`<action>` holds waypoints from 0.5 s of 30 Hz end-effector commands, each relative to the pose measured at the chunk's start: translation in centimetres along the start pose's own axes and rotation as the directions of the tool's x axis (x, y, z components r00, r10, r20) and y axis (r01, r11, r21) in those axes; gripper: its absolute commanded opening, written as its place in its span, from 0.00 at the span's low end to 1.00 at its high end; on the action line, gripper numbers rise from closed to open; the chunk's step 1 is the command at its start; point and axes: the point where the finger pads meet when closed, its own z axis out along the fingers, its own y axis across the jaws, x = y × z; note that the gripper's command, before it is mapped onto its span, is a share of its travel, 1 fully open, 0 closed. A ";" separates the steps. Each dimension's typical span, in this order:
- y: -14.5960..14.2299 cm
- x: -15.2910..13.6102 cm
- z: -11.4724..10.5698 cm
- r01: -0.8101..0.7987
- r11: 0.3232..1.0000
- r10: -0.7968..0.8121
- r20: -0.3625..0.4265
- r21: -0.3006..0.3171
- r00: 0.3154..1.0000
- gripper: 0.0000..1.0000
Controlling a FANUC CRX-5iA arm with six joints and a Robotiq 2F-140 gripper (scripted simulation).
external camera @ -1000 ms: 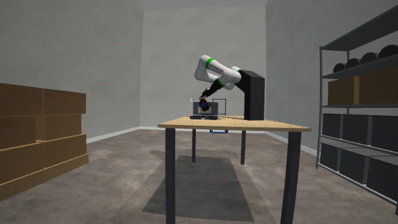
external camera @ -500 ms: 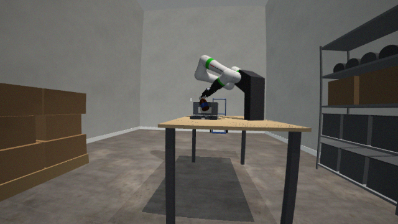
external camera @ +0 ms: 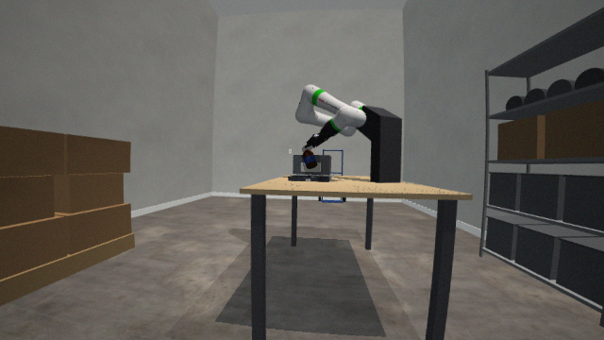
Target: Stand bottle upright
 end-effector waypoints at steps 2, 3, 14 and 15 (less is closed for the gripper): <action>0.0 0.0 0.1 0.000 1.000 0.000 0.027 0.001 1.000 0.00; 0.0 0.0 0.1 0.000 1.000 0.000 0.034 0.001 0.999 0.00; 0.0 0.1 0.0 0.000 1.000 0.000 0.098 0.001 0.995 0.00; 0.0 0.2 0.0 0.000 1.000 0.000 0.104 0.001 0.995 0.00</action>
